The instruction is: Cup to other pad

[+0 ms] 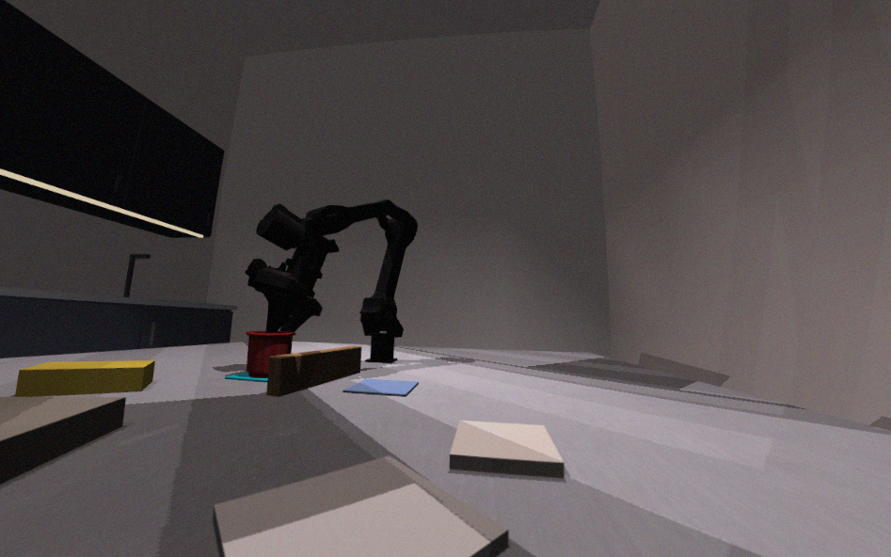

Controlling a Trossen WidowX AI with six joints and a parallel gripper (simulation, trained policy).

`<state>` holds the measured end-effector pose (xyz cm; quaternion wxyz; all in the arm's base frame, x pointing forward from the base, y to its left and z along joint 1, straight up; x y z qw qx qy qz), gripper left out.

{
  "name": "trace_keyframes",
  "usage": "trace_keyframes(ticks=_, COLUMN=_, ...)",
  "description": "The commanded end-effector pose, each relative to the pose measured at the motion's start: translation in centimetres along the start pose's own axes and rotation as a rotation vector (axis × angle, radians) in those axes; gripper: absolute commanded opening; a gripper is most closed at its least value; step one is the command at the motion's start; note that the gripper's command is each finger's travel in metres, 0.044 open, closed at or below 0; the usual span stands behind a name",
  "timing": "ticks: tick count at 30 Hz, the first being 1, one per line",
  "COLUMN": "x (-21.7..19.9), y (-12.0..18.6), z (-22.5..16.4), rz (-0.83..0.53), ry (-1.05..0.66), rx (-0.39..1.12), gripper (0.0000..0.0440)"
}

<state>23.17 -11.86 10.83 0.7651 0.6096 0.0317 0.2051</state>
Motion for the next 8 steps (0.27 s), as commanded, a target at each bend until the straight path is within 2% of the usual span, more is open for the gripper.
trace_keyframes(ticks=1, x=-0.2, y=0.6, z=0.0, rz=0.016, ry=-0.004, rx=-0.006, gripper=0.0262)
trace_keyframes(ticks=8, x=-0.2, y=2.6, z=0.8, rz=0.055, ry=-0.02, rx=-0.046, gripper=0.0302)
Point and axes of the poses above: the point midway between the two fingers, 35 mm back from their tips, its own y axis back along the fingers, its own x axis across the jaws, z = x × y, the point moved 1 cm from there along y, back along the fingers, and after that the axes turned 9 degrees about y, right-handed, at the moved point
